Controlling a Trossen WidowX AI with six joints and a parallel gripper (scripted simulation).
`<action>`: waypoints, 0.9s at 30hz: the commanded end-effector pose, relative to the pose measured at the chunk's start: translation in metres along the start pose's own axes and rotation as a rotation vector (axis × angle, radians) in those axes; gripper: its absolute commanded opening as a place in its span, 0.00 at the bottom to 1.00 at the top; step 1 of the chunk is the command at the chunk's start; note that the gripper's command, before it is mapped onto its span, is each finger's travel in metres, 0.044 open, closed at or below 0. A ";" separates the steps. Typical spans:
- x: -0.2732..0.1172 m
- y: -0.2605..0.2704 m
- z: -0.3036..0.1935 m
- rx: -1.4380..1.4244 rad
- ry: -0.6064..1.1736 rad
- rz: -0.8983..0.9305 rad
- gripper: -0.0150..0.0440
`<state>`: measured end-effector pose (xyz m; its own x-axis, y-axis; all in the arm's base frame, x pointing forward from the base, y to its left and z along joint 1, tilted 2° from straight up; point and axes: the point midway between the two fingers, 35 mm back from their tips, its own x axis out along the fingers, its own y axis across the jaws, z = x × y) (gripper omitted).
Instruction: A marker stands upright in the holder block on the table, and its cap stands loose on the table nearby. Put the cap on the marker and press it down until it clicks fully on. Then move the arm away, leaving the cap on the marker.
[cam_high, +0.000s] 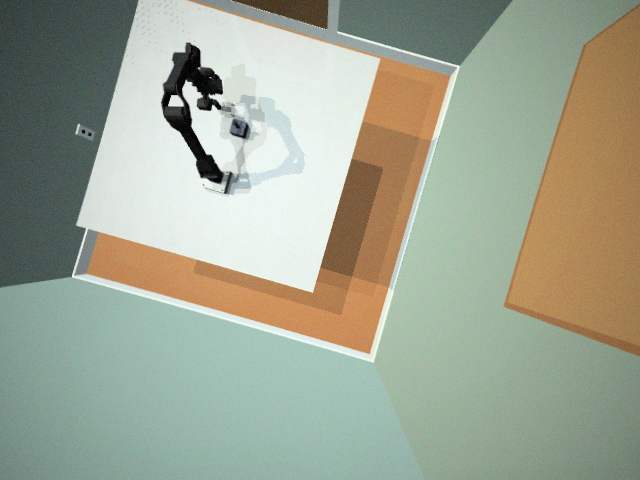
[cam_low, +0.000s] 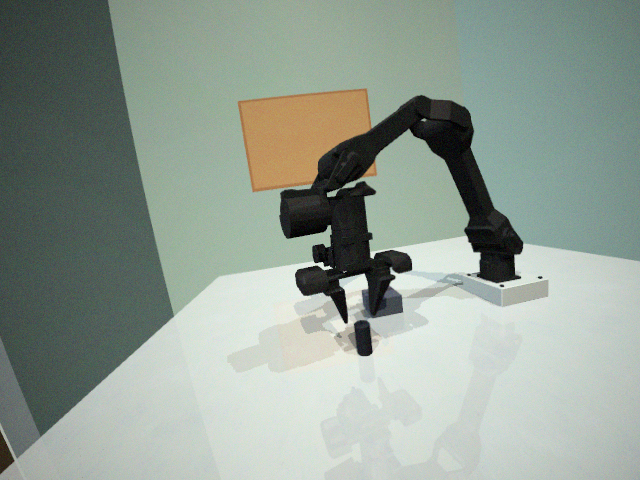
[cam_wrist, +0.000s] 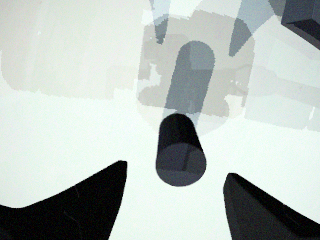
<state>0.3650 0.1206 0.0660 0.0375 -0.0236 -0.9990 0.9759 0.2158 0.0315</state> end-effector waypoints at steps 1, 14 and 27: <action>0.007 -0.001 -0.001 -0.001 0.004 -0.005 0.66; 0.028 -0.001 0.000 -0.001 0.004 -0.005 0.66; 0.047 -0.003 0.000 -0.001 0.004 -0.005 0.66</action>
<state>0.3661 0.1191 0.0231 0.0369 -0.0239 -0.9990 0.9764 0.2136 0.0310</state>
